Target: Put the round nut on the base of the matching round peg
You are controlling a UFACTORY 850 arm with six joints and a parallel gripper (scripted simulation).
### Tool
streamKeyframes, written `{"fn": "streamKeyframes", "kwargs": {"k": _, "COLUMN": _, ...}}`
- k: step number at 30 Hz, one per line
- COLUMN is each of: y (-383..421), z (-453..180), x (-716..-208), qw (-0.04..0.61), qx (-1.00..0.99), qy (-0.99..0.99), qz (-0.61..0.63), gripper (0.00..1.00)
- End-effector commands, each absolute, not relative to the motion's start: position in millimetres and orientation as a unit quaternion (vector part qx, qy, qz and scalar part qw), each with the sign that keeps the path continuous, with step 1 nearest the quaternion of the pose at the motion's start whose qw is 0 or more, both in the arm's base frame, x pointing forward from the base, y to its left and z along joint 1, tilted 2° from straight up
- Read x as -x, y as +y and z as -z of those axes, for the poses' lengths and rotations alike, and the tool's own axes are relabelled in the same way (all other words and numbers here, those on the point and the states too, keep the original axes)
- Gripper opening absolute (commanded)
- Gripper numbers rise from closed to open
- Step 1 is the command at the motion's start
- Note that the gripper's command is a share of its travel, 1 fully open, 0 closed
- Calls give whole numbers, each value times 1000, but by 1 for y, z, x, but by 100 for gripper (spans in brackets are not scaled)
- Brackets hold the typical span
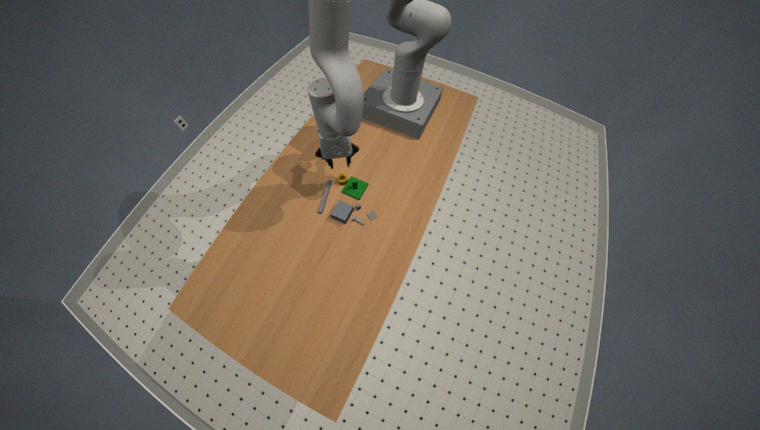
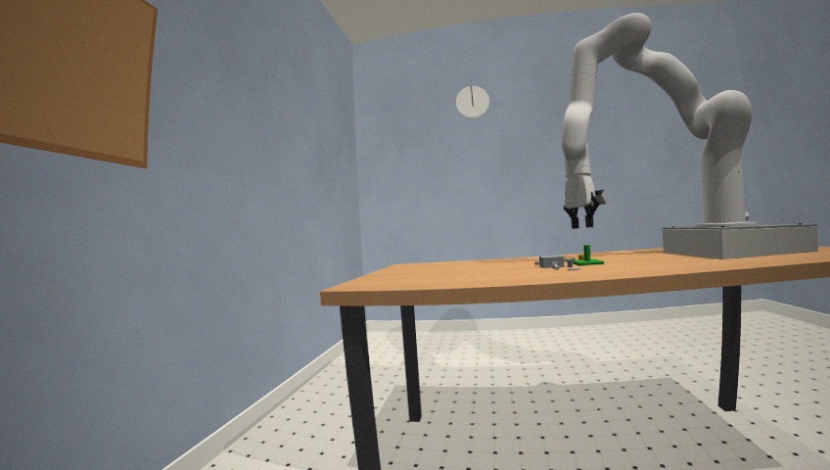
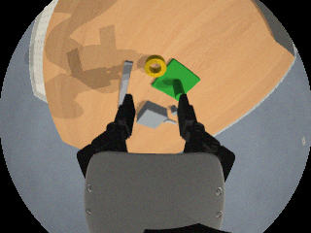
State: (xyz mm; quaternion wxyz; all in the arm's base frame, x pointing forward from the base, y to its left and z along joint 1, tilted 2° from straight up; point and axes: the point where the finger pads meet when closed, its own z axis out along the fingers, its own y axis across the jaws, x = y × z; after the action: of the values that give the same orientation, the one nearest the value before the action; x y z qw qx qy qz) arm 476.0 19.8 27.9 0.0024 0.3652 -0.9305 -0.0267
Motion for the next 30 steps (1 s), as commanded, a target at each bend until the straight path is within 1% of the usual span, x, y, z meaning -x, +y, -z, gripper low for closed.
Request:
{"fn": "streamKeyframes", "kwargs": {"k": 1, "y": 20, "z": -23, "x": -476, "qw": 14, "qx": -258, "qy": -966, "qz": 9, "gripper": 60}}
{"fn": "streamKeyframes", "kwargs": {"k": 6, "y": 19, "z": -17, "x": -476, "qw": 15, "qx": -158, "qy": -987, "qz": 7, "gripper": 60}}
{"fn": "streamKeyframes", "kwargs": {"k": 8, "y": 19, "z": -17, "x": -476, "qw": 15, "qx": -158, "qy": -987, "qz": 7, "gripper": 60}}
{"fn": "streamKeyframes", "kwargs": {"k": 18, "y": 19, "z": -9, "x": -474, "qw": 16, "qx": -11, "qy": -1000, "qz": 5, "gripper": 60}}
{"fn": "streamKeyframes", "kwargs": {"k": 30, "y": 18, "z": -7, "x": -474, "qw": 17, "qx": 43, "qy": -999, "qz": 4, "gripper": 60}}
